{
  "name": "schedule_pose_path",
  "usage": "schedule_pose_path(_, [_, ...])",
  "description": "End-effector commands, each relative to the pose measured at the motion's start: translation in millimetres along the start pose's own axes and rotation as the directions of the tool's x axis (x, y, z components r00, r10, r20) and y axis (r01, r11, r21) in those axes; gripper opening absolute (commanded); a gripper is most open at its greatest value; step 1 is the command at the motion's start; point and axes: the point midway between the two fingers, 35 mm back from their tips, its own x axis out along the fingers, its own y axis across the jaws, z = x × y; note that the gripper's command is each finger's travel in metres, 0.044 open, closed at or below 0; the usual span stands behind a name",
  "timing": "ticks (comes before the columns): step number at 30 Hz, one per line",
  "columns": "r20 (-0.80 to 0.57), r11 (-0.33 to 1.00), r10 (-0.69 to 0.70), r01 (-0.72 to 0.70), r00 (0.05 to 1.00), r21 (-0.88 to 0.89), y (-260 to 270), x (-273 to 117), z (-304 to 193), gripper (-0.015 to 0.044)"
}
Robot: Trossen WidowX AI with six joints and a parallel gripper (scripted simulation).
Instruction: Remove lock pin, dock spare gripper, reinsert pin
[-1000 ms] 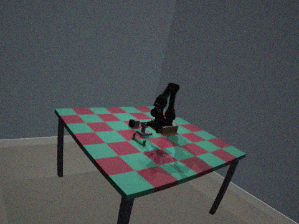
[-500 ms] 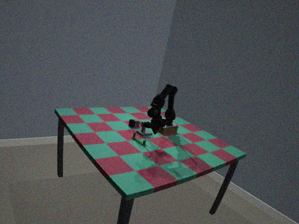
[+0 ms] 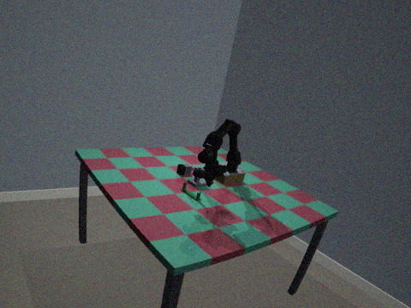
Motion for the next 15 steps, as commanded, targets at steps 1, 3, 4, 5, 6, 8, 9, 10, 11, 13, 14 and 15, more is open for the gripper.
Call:
schedule_pose_path(1, [0.002, 1.000, -0.005, 0.005, 1.000, -0.006, -10.1, -1.8, 3.2, 0.0000])
schedule_pose_path(3, [0.002, 1.000, -0.006, 0.006, 1.000, -0.008, -14.8, -1.5, 4.6, 0.0000])
schedule_pose_path(4, [0.002, 1.000, -0.006, 0.006, 1.000, -0.009, -17.1, -1.4, 5.3, 0.0000])
schedule_pose_path(5, [0.002, 1.000, -0.006, 0.006, 1.000, -0.009, -19.3, -1.2, 6.0, 0.0000])
schedule_pose_path(6, [0.002, 1.000, -0.006, 0.006, 1.000, -0.010, -21.5, -1.1, 6.6, 0.0000])
schedule_pose_path(8, [0.001, 1.000, -0.006, 0.006, 1.000, -0.011, -24.4, -0.8, 7.4, 0.0000])
schedule_pose_path(9, [0.001, 1.000, -0.006, 0.006, 1.000, -0.011, -24.8, -0.7, 7.5, 0.0000])
schedule_pose_path(10, [0.001, 1.000, -0.005, 0.005, 1.000, -0.011, -24.8, -0.5, 7.5, 0.0000])
schedule_pose_path(11, [0.001, 1.000, -0.005, 0.005, 1.000, -0.011, -24.9, 0.2, 7.4, 0.0000])
schedule_pose_path(13, [0.001, 1.000, -0.005, 0.005, 1.000, -0.012, -25.1, 2.5, 7.2, 0.0000])
schedule_pose_path(14, [0.001, 1.000, -0.004, 0.004, 1.000, -0.012, -25.3, 4.0, 7.1, 0.0000])
schedule_pose_path(15, [0.001, 1.000, -0.004, 0.004, 1.000, -0.012, -25.4, 5.6, 6.9, 0.0000])
